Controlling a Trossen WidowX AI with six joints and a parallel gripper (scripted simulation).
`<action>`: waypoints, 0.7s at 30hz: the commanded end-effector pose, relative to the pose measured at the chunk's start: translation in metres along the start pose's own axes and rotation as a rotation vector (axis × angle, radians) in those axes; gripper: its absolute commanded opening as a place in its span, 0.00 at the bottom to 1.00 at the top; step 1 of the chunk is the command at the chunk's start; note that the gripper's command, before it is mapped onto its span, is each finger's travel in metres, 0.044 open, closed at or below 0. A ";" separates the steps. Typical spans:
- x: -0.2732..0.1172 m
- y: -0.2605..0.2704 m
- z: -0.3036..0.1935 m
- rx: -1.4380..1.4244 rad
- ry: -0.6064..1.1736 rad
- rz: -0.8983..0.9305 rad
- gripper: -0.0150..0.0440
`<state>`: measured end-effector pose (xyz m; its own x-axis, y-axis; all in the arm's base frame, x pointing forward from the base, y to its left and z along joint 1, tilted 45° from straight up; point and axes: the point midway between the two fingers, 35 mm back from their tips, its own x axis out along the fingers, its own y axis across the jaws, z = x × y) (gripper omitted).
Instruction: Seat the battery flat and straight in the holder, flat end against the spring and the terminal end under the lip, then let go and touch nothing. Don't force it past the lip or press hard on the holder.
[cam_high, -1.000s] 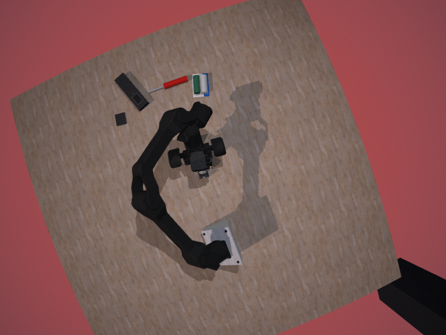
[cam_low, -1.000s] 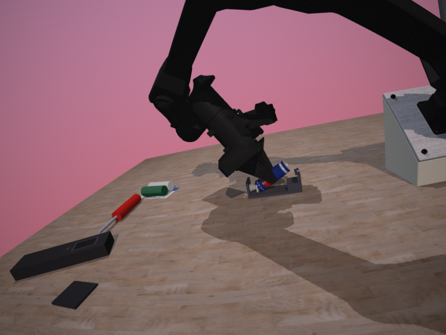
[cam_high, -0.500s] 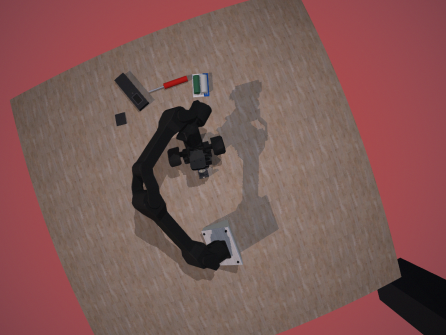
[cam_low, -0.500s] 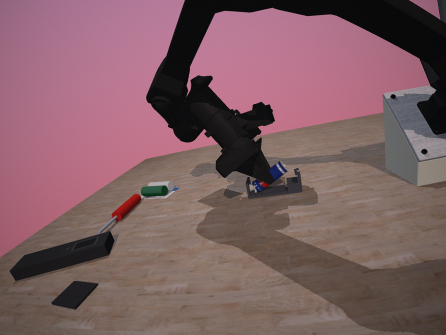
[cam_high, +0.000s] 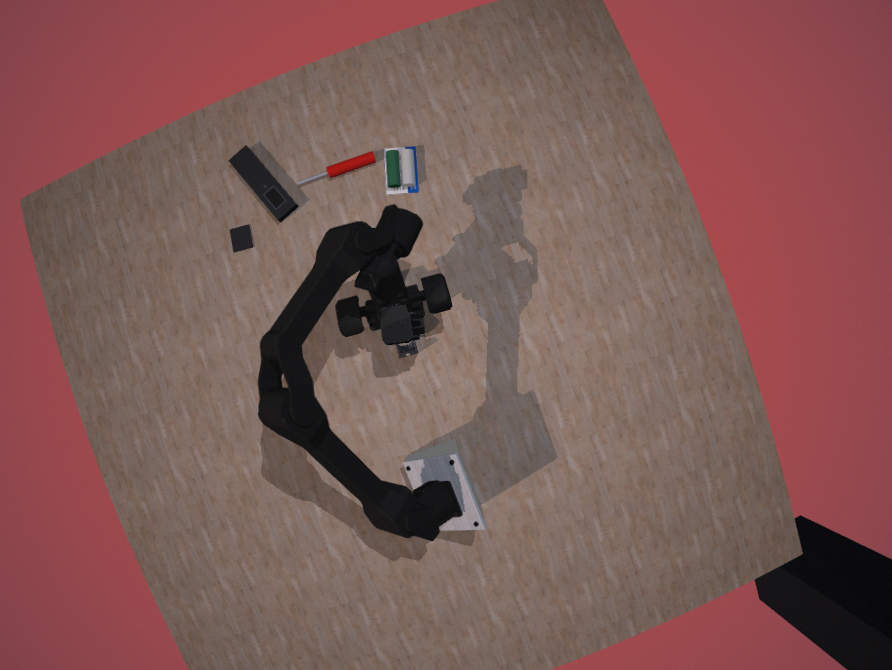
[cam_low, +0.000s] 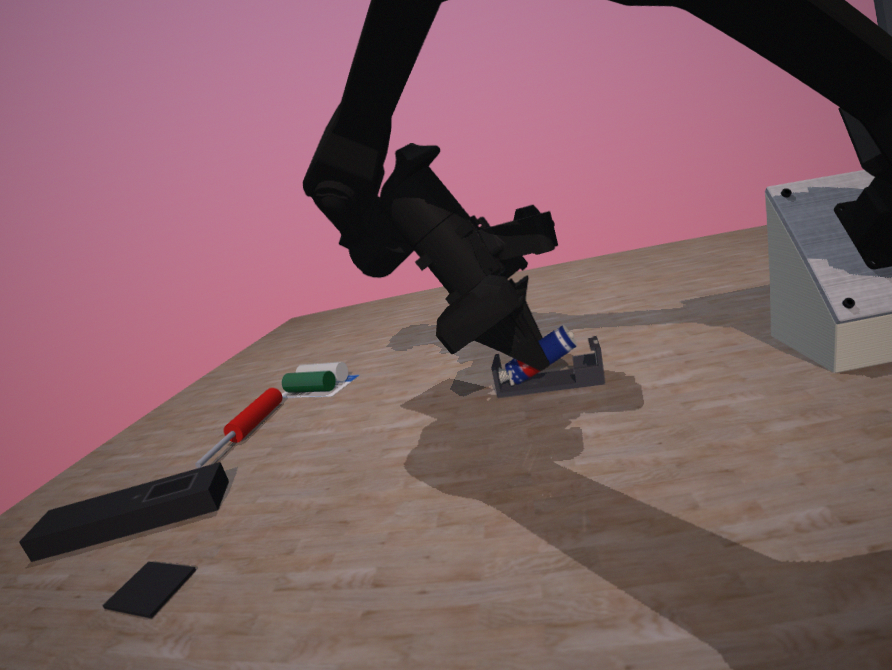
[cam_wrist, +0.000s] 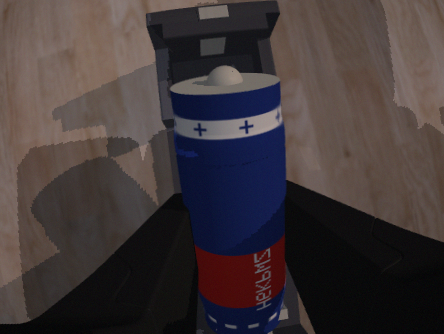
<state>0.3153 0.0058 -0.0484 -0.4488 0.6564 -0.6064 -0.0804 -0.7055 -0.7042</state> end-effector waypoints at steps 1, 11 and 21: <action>0.000 0.001 -0.006 -0.006 0.042 0.002 0.39; 0.002 0.002 -0.006 -0.003 0.088 0.006 0.39; 0.003 0.003 -0.005 -0.001 0.133 0.011 0.39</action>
<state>0.3126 0.0072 -0.0507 -0.3632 0.6727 -0.6446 -0.0834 -0.7126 -0.6966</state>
